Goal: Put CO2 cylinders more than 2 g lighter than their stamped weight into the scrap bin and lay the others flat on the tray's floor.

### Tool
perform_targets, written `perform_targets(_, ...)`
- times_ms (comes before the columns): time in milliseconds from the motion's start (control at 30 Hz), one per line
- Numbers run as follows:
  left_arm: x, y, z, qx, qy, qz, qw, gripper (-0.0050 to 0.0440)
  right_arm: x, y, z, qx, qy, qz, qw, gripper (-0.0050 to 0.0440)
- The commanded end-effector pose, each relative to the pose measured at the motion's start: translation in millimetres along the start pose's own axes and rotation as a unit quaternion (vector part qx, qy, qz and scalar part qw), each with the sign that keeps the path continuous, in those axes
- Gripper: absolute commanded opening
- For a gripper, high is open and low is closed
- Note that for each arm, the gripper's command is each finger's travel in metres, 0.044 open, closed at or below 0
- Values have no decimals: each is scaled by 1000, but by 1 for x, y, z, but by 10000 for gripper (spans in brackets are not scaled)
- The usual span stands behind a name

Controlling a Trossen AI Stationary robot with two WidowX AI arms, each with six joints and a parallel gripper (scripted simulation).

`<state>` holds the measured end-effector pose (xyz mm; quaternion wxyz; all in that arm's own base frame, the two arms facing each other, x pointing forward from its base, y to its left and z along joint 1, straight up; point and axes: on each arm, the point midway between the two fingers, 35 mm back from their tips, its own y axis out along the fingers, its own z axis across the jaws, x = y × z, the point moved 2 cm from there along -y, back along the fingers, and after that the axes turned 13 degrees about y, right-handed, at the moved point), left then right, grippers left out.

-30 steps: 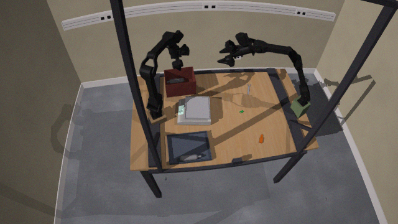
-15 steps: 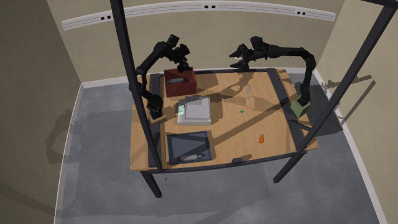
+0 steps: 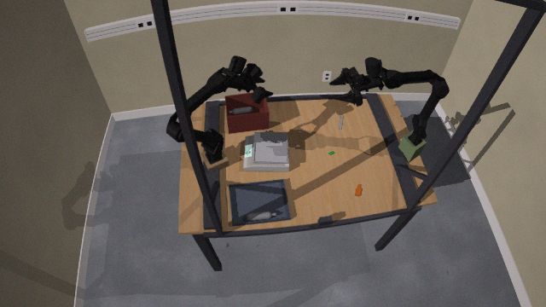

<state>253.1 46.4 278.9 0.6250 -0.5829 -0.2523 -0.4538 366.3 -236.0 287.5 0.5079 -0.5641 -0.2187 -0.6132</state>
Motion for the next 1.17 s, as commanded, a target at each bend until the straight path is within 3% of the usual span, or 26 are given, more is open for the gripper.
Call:
perform_targets(0,9,4,-7,29,-5,-46,999,440,-1,-30,27,36,-8,-31,999,440)
perform_targets(67,9,4,-7,29,-5,-46,999,440,-1,-30,27,36,-8,-31,999,440)
perform_targets(100,17,5,-6,41,0,-72,997,440,-3,-36,32,43,-9,-36,998,440)
perform_targets(567,38,33,-30,88,-16,-173,981,440,-48,-136,138,194,-43,-105,974,440)
perform_targets(633,38,33,-30,88,-16,-173,981,440,-48,-136,138,194,-43,-105,974,440)
perform_targets(667,49,29,-29,96,-14,-203,974,440,-51,-142,144,203,-46,-110,972,440)
perform_targets(833,66,21,-28,111,-14,-257,960,440,-62,-159,166,234,-53,-119,964,440)
perform_targets(1133,68,20,-27,114,-12,-263,958,440,-65,-167,175,246,-55,-124,960,440)
